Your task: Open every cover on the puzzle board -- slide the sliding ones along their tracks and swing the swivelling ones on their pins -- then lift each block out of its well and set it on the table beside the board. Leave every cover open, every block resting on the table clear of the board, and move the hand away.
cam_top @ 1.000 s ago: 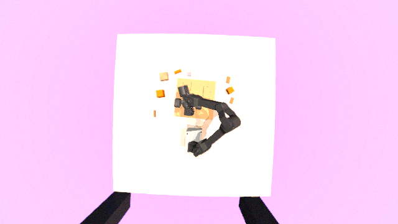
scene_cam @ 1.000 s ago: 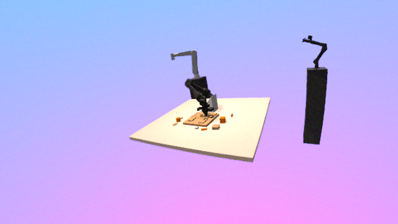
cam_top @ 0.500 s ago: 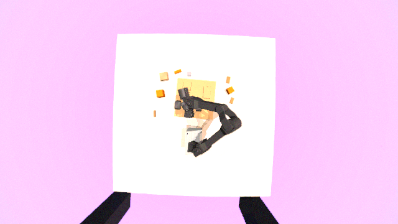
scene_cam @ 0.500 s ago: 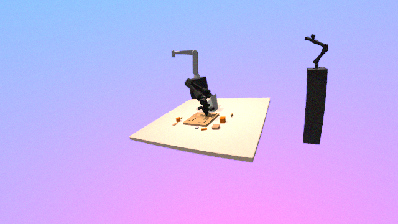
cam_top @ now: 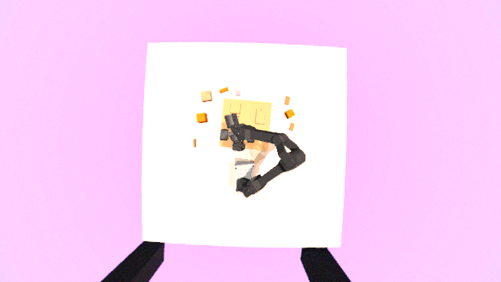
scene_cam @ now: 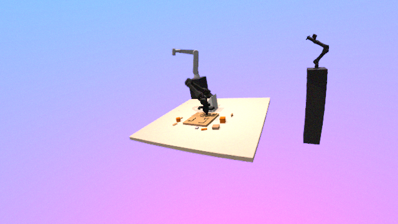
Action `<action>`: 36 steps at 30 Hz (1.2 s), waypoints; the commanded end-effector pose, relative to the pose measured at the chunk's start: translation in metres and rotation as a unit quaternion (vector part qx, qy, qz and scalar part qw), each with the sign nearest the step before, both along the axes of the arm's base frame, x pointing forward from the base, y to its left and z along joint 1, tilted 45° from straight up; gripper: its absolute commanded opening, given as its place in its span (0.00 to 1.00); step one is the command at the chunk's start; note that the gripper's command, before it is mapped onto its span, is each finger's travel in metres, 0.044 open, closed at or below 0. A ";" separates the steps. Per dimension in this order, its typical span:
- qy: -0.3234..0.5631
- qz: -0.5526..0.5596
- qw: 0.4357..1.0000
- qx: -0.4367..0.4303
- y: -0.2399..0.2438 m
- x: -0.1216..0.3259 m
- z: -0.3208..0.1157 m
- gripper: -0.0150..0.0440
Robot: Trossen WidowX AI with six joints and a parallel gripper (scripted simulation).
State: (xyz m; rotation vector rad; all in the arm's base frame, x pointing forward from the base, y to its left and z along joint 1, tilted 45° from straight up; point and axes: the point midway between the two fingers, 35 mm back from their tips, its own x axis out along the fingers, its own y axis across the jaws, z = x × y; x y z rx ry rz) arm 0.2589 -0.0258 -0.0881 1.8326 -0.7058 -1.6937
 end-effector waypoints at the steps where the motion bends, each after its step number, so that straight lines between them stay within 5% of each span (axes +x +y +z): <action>1: 0.005 -0.002 1.000 0.000 -0.003 -0.008 0.000 0.25; 36: 0.006 -0.002 1.000 -0.001 -0.020 -0.037 0.013 0.25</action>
